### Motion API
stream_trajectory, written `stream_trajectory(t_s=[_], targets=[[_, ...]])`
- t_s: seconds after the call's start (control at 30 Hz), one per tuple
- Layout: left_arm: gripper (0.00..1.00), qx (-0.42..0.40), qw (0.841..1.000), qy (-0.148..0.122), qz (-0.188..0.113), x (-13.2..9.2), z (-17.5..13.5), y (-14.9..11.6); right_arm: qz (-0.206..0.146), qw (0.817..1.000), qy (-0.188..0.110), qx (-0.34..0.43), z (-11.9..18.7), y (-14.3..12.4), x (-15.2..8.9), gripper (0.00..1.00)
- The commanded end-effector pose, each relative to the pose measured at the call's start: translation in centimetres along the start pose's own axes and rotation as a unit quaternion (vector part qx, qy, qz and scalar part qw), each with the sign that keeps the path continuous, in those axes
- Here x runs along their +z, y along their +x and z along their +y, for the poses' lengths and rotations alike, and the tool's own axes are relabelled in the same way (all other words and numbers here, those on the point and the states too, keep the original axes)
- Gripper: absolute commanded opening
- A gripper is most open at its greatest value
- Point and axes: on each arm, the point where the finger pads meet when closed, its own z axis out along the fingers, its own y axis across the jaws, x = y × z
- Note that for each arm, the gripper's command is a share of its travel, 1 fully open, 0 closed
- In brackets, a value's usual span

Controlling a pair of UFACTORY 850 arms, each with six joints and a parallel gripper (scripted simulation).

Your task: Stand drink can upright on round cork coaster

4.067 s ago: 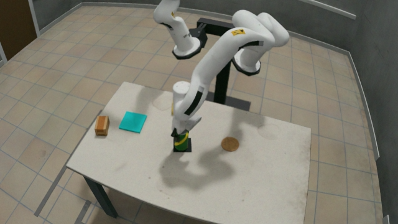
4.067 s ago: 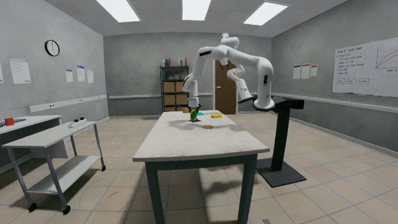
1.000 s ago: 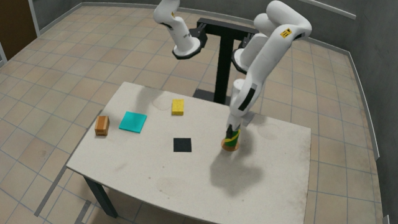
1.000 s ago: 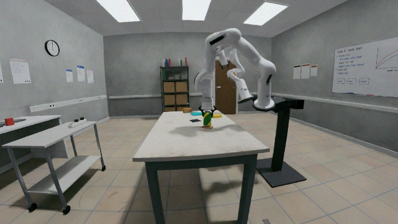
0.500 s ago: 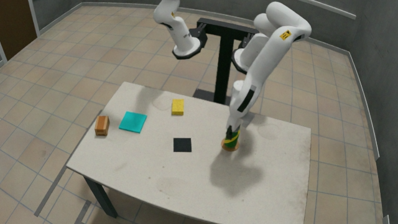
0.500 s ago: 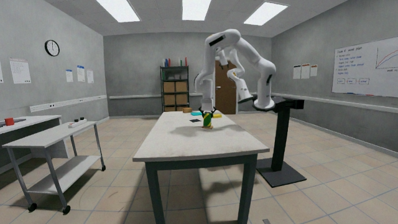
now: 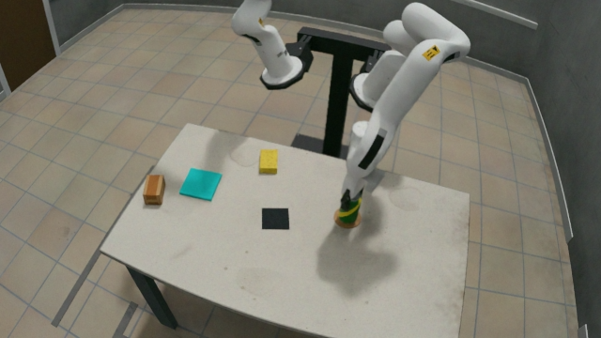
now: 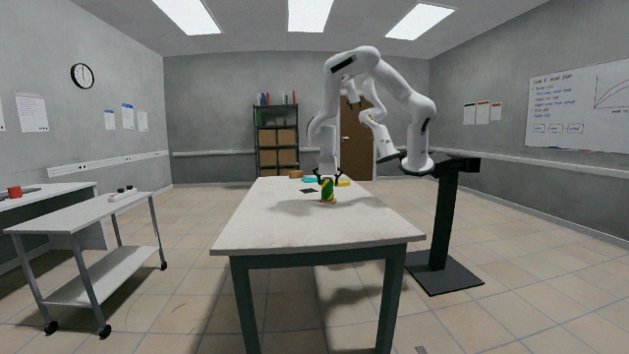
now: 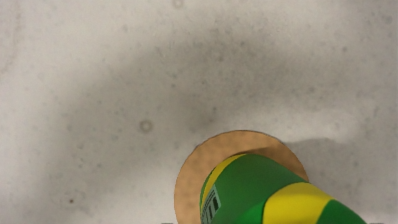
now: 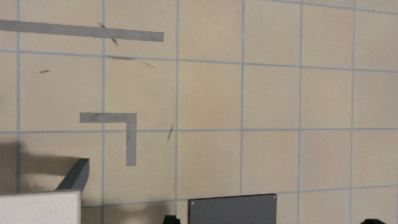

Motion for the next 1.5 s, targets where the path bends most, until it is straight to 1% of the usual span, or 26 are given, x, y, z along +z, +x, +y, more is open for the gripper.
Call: stream_trajectory(t_s=[0.0,0.1,0.17,0.37,0.47,1.47], targets=[[1.0,0.0,1.0,-0.001,0.001,-0.5,0.1,0.0,0.001,1.0,0.0,0.0,0.0,0.0,-0.1,1.0],[1.0,0.0,1.0,-0.001,0.001,-2.5,0.1,0.0,0.001,1.0,0.0,0.0,0.0,0.0,-0.1,1.0],[1.0,0.0,1.0,-0.001,0.001,-2.5,0.1,0.0,0.001,1.0,0.0,0.0,0.0,0.0,-0.1,1.0],[1.0,0.0,1.0,-0.002,0.002,-8.4,0.0,0.0,0.001,1.0,0.0,0.0,0.0,0.0,-0.1,1.0],[1.0,0.0,1.0,-0.001,0.001,-9.8,0.0,0.0,0.001,1.0,0.0,0.0,0.0,0.0,-0.1,1.0],[1.0,0.0,1.0,-0.001,0.001,-9.9,-0.1,0.0,0.001,1.0,0.0,0.0,0.0,0.0,-0.1,1.0]])
